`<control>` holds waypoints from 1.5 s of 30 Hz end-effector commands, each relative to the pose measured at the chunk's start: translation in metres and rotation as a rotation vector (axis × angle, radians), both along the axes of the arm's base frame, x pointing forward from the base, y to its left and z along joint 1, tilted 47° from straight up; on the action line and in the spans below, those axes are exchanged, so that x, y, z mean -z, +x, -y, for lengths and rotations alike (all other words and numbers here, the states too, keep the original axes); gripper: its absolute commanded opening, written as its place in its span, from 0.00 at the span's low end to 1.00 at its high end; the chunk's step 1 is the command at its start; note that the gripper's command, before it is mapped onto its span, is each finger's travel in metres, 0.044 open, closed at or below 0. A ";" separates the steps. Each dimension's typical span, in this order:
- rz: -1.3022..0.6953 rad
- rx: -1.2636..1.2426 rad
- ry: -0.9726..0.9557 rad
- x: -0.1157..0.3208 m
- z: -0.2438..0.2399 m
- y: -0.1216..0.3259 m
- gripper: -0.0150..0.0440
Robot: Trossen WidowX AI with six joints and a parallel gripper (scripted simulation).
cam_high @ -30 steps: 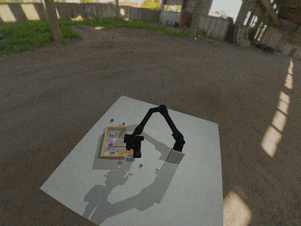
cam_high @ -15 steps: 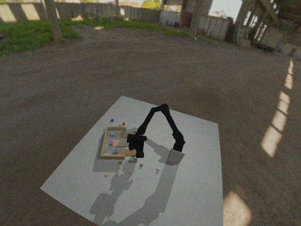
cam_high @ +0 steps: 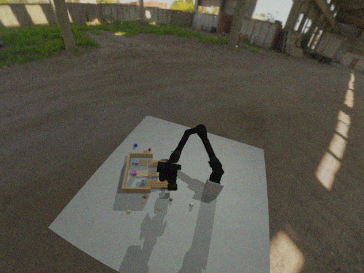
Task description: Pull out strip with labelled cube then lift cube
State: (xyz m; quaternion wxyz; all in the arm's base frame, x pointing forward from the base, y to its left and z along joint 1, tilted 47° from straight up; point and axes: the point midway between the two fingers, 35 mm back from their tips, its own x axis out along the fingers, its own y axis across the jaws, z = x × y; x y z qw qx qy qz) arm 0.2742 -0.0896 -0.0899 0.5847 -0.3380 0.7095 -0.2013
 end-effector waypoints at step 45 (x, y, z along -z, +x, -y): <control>-0.028 0.010 -0.005 -0.016 0.011 -0.077 0.25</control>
